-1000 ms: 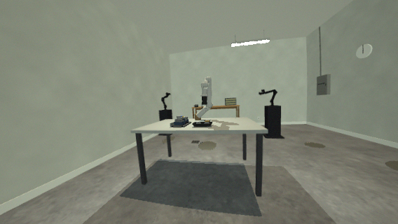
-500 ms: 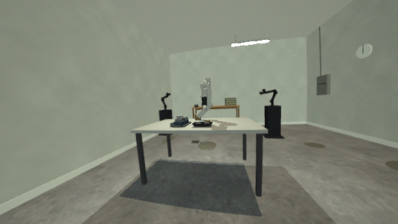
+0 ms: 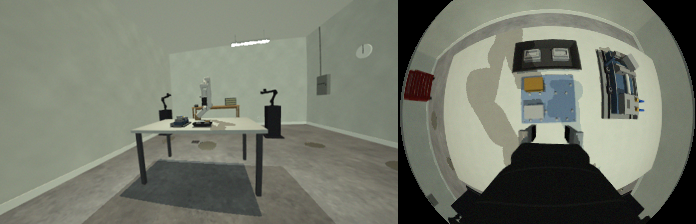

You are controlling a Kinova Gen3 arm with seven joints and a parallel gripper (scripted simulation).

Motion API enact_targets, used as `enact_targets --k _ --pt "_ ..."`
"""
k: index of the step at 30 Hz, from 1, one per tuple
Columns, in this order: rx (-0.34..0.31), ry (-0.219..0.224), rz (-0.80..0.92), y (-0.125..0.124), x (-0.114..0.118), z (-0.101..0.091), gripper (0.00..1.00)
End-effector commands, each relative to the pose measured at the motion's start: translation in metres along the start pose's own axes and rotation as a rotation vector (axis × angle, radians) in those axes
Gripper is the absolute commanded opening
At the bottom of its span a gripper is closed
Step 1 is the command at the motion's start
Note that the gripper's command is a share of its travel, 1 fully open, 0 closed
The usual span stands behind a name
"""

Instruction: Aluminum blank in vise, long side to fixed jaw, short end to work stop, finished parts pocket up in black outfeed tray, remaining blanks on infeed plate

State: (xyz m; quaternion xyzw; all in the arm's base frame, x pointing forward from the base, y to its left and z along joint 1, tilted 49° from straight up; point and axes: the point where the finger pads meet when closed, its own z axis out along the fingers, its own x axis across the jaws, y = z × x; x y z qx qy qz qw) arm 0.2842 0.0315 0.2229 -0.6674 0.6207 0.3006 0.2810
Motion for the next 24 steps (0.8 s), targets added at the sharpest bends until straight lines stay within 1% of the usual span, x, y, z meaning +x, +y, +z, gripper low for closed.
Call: enact_targets --k 1,2,24 --pt "0.0 -0.002 0.0 -0.0001 -0.0002 0.0001 1.0" --pt "0.0 -0.002 0.0 -0.0001 -0.0002 0.0001 0.0" --pt "0.0 -0.002 0.0 -0.0001 -0.0002 0.0001 0.0"
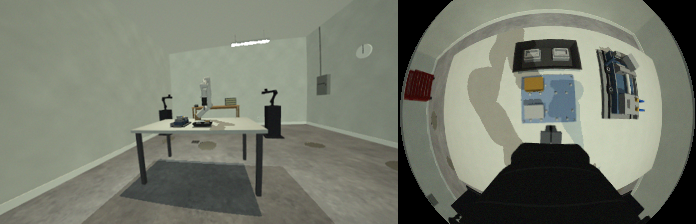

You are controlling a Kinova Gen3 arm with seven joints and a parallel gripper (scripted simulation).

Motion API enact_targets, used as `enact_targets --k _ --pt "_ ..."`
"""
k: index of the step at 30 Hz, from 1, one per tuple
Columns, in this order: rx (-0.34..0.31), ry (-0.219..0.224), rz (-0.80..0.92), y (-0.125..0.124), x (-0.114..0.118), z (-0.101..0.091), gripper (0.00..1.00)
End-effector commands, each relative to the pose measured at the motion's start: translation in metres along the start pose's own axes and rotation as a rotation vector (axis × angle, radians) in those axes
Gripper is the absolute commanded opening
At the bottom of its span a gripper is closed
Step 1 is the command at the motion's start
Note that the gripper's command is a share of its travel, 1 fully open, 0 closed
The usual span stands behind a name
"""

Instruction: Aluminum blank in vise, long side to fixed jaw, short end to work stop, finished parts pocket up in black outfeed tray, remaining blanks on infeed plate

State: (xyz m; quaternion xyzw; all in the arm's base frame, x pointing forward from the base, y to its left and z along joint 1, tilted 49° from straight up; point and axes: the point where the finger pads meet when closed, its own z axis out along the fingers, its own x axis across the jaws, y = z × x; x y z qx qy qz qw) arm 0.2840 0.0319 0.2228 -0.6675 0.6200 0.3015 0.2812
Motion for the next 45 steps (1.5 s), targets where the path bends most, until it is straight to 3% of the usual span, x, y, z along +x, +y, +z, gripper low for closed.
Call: enact_targets --k 1,24,45 --pt "0.001 0.0 0.0 0.0 0.0 0.0 0.0" --pt "0.001 0.0 0.0 0.0 0.0 0.003 0.0" --pt "0.001 0.0 0.0 0.0 0.0 0.035 0.0"
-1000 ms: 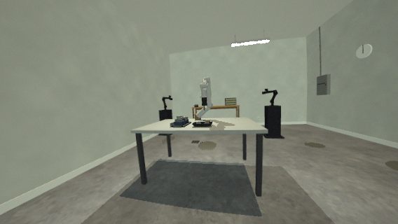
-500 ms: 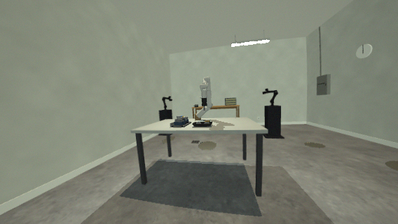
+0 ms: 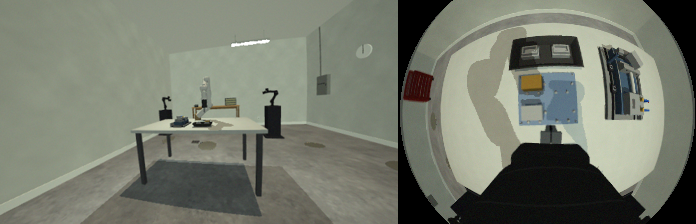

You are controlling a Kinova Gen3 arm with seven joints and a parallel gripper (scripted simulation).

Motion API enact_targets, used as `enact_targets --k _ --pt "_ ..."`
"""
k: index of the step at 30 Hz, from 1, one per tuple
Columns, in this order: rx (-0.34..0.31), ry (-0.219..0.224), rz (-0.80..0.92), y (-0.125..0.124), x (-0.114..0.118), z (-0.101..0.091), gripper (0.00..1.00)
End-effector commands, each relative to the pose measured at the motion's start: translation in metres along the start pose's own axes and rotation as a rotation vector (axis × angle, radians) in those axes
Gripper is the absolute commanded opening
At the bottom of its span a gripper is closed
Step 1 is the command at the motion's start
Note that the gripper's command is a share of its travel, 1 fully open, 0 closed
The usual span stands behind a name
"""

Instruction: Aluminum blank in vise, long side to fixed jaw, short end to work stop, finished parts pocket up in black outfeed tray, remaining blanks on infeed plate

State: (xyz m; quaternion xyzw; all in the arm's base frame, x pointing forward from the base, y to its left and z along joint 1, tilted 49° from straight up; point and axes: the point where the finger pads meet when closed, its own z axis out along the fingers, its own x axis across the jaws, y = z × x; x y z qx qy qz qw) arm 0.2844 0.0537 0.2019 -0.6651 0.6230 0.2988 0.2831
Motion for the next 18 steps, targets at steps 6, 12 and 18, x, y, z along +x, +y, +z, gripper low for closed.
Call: enact_targets --k 6,12,18 --pt "-0.008 -0.001 -0.004 0.002 -0.001 0.017 0.0" --pt "-0.008 -0.001 -0.004 0.002 -0.001 0.026 0.0" --pt "-0.008 -0.001 -0.004 0.002 -0.001 0.033 0.0"
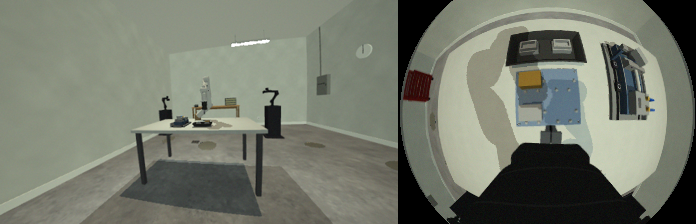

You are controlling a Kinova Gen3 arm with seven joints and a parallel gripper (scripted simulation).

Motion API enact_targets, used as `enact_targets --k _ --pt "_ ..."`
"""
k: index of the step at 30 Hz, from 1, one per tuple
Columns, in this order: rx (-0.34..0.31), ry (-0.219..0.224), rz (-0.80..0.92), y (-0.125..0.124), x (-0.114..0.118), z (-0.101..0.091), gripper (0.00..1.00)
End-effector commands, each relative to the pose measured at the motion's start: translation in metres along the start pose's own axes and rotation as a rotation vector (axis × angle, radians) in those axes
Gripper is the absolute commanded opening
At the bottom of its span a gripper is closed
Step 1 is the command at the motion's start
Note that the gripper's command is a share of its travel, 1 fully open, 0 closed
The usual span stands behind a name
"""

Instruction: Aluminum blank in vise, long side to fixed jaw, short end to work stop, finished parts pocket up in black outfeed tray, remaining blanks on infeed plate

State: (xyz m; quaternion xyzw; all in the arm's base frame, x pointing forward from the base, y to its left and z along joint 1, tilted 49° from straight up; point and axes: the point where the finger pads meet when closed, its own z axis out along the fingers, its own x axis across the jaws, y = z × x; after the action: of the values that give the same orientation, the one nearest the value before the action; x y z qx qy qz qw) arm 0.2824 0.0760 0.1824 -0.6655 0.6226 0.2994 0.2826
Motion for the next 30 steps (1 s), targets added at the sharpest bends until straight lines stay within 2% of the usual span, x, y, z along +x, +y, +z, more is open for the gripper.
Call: enact_targets --k 1,30 --pt "-0.006 -0.001 -0.004 0.0012 -0.0012 0.0042 0.0" --pt "-0.006 -0.001 -0.004 0.0012 -0.0012 0.0089 0.0"
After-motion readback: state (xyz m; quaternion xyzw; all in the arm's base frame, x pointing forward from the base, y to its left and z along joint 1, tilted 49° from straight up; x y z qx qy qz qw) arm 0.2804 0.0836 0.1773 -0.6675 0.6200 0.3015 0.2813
